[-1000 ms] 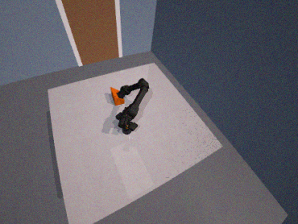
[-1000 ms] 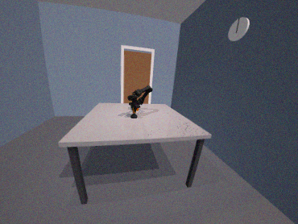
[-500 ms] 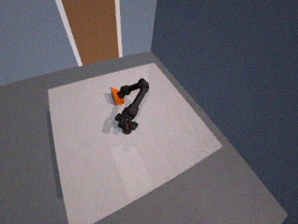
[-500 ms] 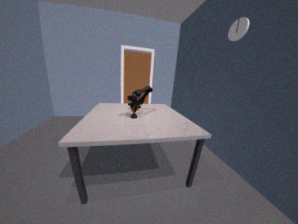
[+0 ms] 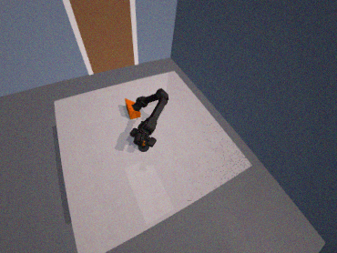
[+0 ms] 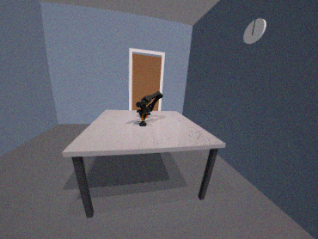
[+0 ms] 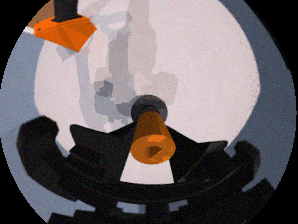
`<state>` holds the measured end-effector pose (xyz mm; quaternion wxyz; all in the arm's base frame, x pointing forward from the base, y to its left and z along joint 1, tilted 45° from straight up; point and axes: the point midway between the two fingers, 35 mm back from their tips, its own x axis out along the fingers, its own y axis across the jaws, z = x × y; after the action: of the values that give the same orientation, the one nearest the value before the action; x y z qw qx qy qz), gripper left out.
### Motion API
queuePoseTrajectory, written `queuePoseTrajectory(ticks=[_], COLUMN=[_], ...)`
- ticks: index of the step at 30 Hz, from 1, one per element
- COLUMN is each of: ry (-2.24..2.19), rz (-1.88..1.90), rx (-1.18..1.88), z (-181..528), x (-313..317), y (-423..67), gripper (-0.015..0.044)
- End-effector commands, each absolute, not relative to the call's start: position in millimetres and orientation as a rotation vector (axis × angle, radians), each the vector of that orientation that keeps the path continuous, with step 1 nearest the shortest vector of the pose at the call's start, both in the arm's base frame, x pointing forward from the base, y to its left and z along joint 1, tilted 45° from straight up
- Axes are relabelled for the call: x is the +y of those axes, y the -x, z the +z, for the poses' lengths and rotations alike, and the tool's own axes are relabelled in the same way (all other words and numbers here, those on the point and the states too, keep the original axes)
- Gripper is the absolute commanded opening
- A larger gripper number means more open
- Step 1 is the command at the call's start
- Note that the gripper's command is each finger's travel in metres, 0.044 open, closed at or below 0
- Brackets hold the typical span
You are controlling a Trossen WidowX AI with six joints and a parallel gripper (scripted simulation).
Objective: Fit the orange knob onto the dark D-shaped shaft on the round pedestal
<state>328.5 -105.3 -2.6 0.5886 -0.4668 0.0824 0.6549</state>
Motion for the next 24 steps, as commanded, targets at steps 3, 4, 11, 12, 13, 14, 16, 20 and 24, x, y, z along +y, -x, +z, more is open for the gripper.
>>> queuePoseTrajectory(ticks=[3,4,11,12,13,14,16,20,24], ry=[1.136,1.161,1.257,1.257,1.257,1.257,1.257,1.257,1.257], rz=[1.537,1.544,1.569,1.569,1.569,1.569,1.569,1.569,1.569], rx=[0.150,0.125,0.031,0.031,0.031,0.031,0.031,0.031,0.031], z=[-0.7,-0.8,-3.3,-3.4,-3.6,-3.7,-4.0,-4.0,-4.3], x=[-107.8,-107.8,-106.2,-106.1,-105.7,-105.4,-104.8,-104.9,-104.7], y=[-328.9,-328.8,-327.6,-327.7,-328.0,-328.3,-328.9,-329.1,-329.4], gripper=[0.0000,0.0000,0.0000,0.0000,0.0000,0.0000,0.0000,0.0000,0.0000])
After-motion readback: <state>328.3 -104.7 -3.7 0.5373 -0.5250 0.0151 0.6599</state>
